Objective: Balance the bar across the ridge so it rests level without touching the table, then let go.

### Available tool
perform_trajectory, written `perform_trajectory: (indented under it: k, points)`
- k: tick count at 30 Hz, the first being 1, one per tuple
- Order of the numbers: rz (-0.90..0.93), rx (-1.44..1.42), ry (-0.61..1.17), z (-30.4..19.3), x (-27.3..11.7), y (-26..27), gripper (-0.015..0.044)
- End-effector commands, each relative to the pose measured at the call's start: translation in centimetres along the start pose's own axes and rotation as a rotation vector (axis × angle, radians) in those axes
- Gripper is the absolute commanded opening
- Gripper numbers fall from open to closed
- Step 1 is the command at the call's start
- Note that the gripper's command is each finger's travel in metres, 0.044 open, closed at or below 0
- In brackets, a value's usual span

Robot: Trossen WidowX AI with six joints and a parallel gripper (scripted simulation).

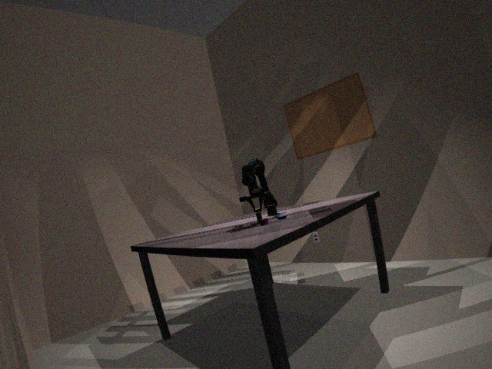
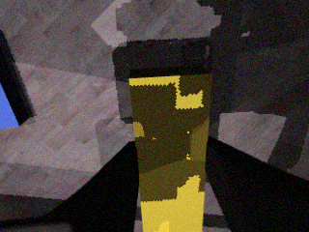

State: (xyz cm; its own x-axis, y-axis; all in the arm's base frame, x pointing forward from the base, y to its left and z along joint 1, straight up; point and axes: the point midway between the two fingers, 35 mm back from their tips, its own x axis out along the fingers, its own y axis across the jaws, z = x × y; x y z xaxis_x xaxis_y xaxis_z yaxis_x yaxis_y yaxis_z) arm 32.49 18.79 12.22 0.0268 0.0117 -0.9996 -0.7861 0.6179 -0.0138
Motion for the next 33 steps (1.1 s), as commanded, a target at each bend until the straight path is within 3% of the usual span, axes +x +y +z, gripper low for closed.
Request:
perform_trajectory:
  k: [1, 33]
  points:
    - [0.002, 0.002, -0.004, 0.03, -0.01, 0.03, 0.0000]
    - [0.002, 0.002, -0.004, 0.03, 0.26, 0.03, 0.0000]
